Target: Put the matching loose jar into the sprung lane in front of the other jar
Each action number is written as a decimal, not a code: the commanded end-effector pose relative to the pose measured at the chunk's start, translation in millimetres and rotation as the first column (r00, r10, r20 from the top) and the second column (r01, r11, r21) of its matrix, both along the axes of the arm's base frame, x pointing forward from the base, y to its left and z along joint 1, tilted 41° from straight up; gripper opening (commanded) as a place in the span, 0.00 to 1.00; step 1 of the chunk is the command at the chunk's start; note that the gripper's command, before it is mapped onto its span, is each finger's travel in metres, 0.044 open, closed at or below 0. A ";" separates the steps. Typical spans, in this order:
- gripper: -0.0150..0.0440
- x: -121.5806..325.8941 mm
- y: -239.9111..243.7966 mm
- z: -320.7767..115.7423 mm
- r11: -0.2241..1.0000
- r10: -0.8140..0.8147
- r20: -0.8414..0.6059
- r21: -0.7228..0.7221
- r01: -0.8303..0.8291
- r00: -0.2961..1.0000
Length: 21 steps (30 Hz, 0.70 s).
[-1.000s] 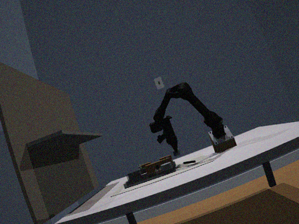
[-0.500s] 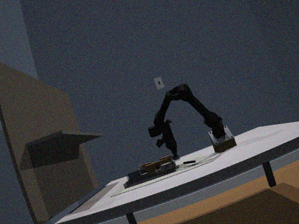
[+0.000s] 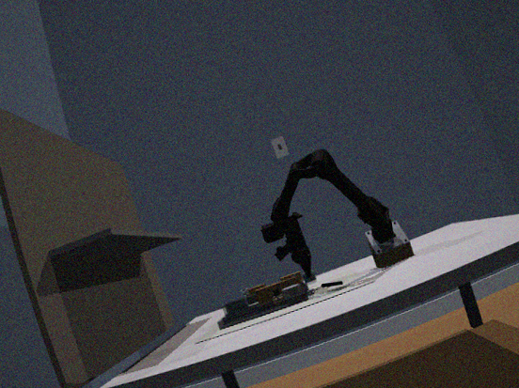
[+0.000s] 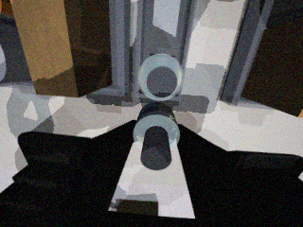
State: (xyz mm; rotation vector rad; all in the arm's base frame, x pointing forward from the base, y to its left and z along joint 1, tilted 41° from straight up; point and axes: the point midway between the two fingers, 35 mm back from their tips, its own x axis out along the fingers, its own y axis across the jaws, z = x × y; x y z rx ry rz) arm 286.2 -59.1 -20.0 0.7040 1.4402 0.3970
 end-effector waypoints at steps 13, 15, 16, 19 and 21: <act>0.25 8.8 -2.3 0.8 1.000 -0.005 0.006 0.000 0.005 1.000; 0.25 9.6 -2.5 0.8 1.000 -0.005 0.006 0.000 0.005 1.000; 0.25 10.0 -2.6 0.8 1.000 -0.005 0.006 0.000 0.005 1.000; 0.25 11.2 -2.8 0.8 1.000 -0.005 0.006 0.000 0.005 1.000; 0.25 12.0 -3.0 0.8 1.000 -0.005 0.006 0.000 0.005 1.000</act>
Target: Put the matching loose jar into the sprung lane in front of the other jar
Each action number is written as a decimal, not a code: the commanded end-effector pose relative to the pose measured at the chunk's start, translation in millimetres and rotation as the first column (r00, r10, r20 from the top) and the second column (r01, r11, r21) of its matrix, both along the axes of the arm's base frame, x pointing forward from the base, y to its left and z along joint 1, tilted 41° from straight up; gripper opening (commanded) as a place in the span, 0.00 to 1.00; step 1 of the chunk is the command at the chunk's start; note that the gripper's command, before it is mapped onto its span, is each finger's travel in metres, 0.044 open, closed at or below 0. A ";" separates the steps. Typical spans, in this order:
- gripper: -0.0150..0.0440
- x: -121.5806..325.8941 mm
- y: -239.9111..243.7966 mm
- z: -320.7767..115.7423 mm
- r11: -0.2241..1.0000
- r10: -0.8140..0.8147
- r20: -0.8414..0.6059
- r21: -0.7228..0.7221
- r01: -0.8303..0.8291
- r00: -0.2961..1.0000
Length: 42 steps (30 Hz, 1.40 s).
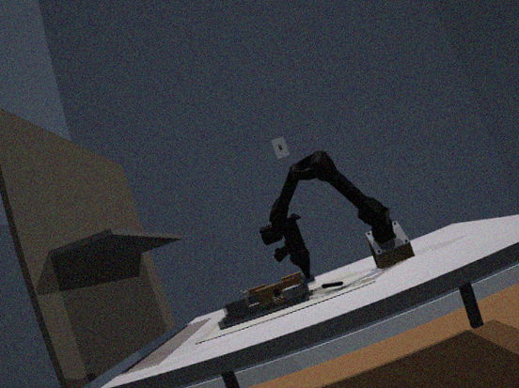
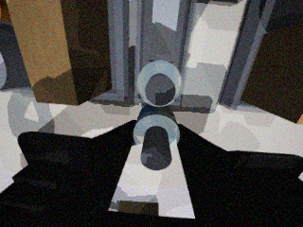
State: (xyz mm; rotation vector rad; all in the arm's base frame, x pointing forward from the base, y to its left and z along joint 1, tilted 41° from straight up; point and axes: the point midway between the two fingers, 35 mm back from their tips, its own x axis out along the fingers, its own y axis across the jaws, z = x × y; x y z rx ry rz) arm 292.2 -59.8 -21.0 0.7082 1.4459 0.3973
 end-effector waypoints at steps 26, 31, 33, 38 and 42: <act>0.25 16.0 -4.6 1.9 1.000 -0.005 0.013 -0.003 0.005 1.000; 0.25 18.0 -5.1 2.0 1.000 -0.005 0.013 -0.003 0.005 1.000; 0.25 18.8 -5.3 2.0 1.000 -0.005 0.013 -0.003 0.005 1.000; 0.25 20.7 -5.7 2.2 1.000 -0.005 0.014 -0.003 0.005 1.000; 0.25 22.3 -6.1 2.3 1.000 -0.005 0.014 -0.003 0.005 1.000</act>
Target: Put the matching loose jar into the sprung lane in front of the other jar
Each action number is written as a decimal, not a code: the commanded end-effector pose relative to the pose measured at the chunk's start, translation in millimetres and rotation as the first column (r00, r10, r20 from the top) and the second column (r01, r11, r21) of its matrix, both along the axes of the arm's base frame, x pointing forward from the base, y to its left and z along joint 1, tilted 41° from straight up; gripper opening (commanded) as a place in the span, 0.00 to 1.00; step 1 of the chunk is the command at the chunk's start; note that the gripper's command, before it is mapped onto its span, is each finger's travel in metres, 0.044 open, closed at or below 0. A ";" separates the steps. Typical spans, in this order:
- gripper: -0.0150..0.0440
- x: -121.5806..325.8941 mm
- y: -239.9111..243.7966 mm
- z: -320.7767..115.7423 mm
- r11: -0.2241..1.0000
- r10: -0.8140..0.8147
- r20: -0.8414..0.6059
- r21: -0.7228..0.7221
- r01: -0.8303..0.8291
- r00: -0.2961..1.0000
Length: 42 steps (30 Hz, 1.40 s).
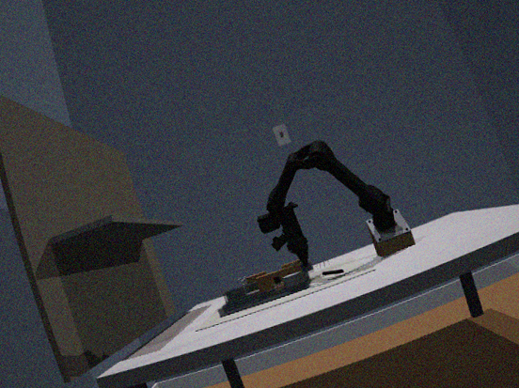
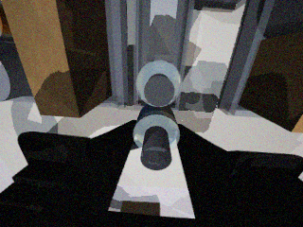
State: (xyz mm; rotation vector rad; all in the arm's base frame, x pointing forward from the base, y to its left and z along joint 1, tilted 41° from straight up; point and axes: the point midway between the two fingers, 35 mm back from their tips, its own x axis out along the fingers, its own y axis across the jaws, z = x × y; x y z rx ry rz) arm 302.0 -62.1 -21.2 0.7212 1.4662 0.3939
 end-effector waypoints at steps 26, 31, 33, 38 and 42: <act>0.25 22.4 -6.2 4.0 1.000 -0.004 0.037 -0.010 0.004 0.999; 0.25 24.3 -6.7 4.5 1.000 -0.004 0.038 -0.010 0.004 0.999; 0.25 25.0 -7.0 4.7 1.000 -0.004 0.038 -0.010 0.004 0.999; 0.25 26.9 -7.5 5.2 1.000 -0.004 0.038 -0.010 0.004 0.999; 0.25 28.4 -7.9 5.6 1.000 -0.004 0.038 -0.010 0.004 0.999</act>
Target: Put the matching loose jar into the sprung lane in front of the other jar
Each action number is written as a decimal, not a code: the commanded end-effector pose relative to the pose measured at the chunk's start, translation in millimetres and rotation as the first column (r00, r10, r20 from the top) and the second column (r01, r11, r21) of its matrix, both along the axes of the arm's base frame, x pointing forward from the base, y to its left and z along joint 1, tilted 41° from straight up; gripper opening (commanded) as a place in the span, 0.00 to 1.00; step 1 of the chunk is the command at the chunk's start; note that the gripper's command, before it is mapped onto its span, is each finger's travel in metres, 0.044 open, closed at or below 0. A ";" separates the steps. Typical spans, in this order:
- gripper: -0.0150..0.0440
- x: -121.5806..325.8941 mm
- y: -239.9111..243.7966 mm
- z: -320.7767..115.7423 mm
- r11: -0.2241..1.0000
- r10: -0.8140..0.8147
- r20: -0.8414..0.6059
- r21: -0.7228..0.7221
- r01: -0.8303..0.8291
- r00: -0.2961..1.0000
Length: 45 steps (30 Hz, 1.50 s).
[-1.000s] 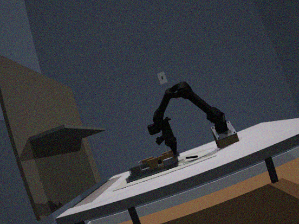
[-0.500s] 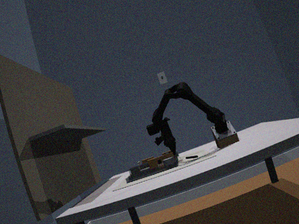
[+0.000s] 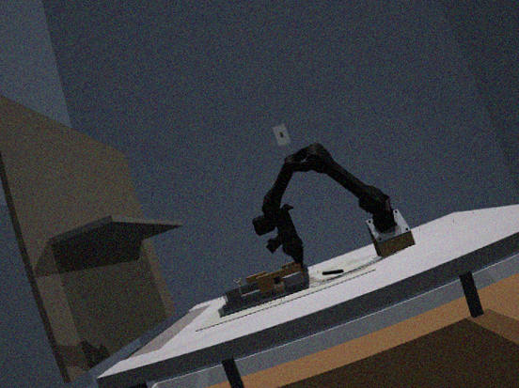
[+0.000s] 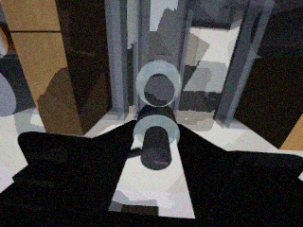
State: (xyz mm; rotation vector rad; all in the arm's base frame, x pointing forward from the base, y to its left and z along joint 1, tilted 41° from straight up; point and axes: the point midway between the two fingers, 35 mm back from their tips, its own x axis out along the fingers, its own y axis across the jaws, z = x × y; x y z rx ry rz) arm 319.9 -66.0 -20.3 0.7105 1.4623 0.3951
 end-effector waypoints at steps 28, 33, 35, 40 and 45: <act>0.25 20.8 -7.1 7.7 1.000 -0.009 0.032 -0.004 0.009 0.999; 0.25 21.3 -7.2 7.8 1.000 -0.009 0.032 -0.004 0.009 0.999; 0.25 21.3 -7.2 7.8 1.000 -0.009 0.032 -0.004 0.009 0.999; 0.25 21.4 -6.6 7.2 1.000 -0.009 0.032 -0.003 0.009 0.999; 0.25 21.5 -6.5 7.0 1.000 -0.009 0.032 -0.003 0.009 0.999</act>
